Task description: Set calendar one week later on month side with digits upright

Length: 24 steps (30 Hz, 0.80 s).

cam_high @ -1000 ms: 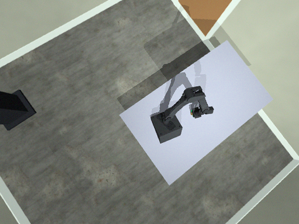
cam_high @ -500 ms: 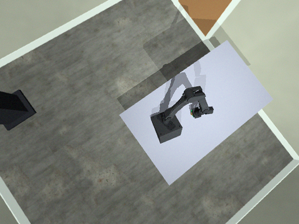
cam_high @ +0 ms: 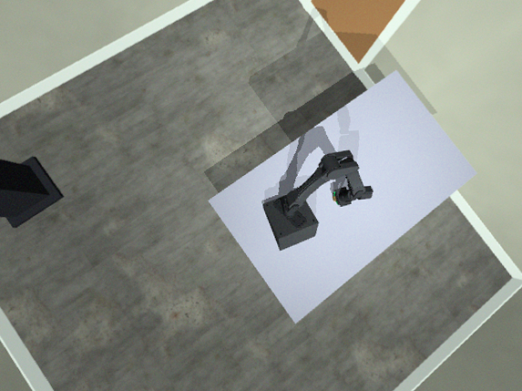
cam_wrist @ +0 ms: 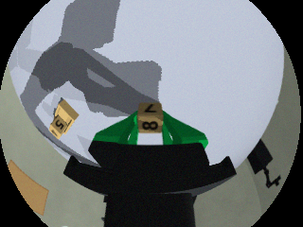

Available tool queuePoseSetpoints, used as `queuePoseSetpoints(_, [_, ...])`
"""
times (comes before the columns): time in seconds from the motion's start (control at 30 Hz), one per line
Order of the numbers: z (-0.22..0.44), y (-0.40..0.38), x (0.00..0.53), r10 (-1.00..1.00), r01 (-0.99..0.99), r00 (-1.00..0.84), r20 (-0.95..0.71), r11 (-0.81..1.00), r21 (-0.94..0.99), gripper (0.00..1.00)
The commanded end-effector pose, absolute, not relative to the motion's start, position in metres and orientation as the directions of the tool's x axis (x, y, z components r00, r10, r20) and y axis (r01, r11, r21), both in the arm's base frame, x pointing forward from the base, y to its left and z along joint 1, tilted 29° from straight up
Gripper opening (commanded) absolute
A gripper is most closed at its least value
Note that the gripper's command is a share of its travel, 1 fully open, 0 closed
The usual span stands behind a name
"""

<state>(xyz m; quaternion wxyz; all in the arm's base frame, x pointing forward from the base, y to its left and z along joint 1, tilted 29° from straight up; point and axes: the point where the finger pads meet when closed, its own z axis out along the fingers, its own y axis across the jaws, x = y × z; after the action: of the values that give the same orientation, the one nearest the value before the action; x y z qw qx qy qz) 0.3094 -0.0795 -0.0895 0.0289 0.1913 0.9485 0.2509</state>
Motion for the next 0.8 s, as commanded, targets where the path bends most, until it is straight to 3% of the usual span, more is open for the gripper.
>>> queuePoseSetpoints(0.0, [-0.0921,-0.0846,0.3168,0.387,0.35,-0.922,0.026,0.799,0.49,0.26])
queuePoseSetpoints(0.5, [-0.0921,-0.0846,0.3168,0.387,0.35,-0.922,0.026,0.799,0.49,0.26])
queuePoseSetpoints(0.63, [-0.0921,-0.0846,0.3168,0.387,0.35,-0.922,0.026,0.799,0.49,0.33])
queuePoseSetpoints(0.77, [-0.0921,-0.0841,0.316,0.387,0.351,-0.921,0.03,0.798,0.49,0.33])
